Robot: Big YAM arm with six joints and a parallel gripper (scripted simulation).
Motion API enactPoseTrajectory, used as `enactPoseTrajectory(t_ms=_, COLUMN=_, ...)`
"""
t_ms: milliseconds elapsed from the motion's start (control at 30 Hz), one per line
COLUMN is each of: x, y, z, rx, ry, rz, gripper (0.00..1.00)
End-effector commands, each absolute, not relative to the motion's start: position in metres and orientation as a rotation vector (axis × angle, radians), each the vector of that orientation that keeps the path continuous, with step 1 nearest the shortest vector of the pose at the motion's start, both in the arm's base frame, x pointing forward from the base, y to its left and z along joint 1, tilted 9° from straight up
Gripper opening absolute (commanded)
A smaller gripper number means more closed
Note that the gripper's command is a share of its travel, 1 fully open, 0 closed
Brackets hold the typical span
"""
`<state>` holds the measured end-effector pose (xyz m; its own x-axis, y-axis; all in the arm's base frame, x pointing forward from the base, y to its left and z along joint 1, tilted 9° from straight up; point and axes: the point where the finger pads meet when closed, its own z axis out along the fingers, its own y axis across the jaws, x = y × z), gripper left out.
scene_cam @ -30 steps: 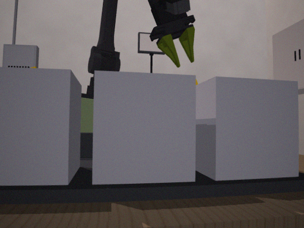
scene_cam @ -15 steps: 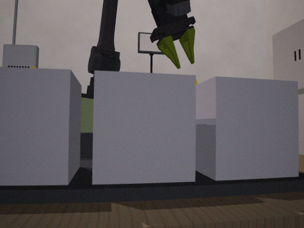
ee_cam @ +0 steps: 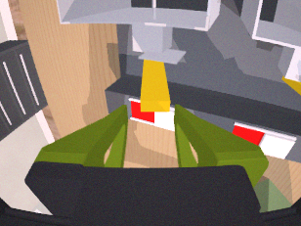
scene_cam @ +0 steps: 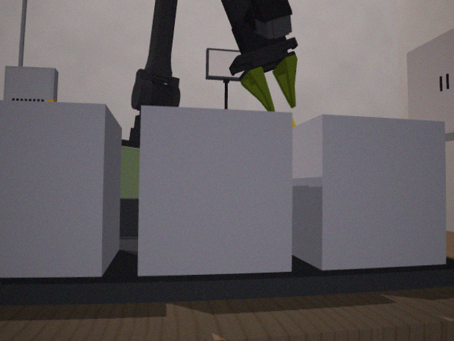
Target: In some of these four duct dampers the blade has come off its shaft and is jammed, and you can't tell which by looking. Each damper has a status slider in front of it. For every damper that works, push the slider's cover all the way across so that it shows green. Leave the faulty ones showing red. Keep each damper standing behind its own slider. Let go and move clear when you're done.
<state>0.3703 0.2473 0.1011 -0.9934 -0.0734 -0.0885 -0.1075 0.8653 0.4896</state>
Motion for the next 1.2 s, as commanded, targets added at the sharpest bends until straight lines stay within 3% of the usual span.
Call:
enactPoseTrajectory(t_ms=0, x=0.371, y=0.252, z=0.094, rx=-0.132, ry=2.967, rz=0.784, gripper=0.36)
enactPoseTrajectory(t_ms=1167, x=0.375, y=0.269, z=0.059, rx=-0.126, ry=2.958, rz=0.787, gripper=0.36)
